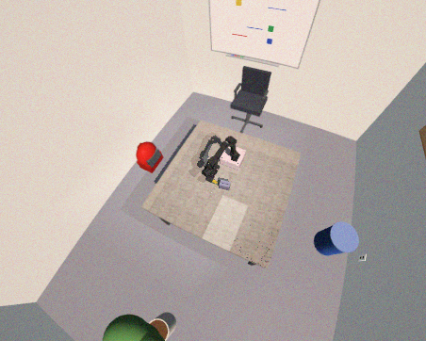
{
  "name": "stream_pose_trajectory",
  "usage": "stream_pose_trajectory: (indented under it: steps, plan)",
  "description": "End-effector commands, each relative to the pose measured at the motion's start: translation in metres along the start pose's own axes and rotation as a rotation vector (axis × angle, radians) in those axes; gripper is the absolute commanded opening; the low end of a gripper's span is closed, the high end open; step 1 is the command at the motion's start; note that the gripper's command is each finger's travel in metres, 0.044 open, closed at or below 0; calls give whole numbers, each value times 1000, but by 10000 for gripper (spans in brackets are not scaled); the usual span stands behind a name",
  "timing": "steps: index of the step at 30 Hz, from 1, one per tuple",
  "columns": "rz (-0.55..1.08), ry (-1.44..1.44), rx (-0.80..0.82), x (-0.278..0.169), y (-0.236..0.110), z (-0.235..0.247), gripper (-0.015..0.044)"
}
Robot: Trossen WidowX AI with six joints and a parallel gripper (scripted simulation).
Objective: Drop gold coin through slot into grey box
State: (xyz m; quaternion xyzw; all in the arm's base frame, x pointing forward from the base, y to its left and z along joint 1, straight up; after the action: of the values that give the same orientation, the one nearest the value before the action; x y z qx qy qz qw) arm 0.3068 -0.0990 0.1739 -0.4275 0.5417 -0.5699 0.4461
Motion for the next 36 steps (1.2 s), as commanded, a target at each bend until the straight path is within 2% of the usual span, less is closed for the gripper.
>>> stream_pose_trajectory:
  steps: [1, 36]
  plan:
    - [7, 8, -21, -1, 30, -4, 161]
    - [6, 8, -24, -4, 84, -5, 161]
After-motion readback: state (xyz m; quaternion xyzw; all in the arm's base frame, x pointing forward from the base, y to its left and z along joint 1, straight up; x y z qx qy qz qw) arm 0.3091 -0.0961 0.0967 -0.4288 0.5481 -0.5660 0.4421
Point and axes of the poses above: the point midway between the two fingers, 35 mm back from their tips, its own y axis out along the fingers, its own z axis across the jaws, x = y × z, the point moved 10 cm from there along -y, back along the fingers, and after that the axes turned 15 degrees about y, right-handed, at the moved point
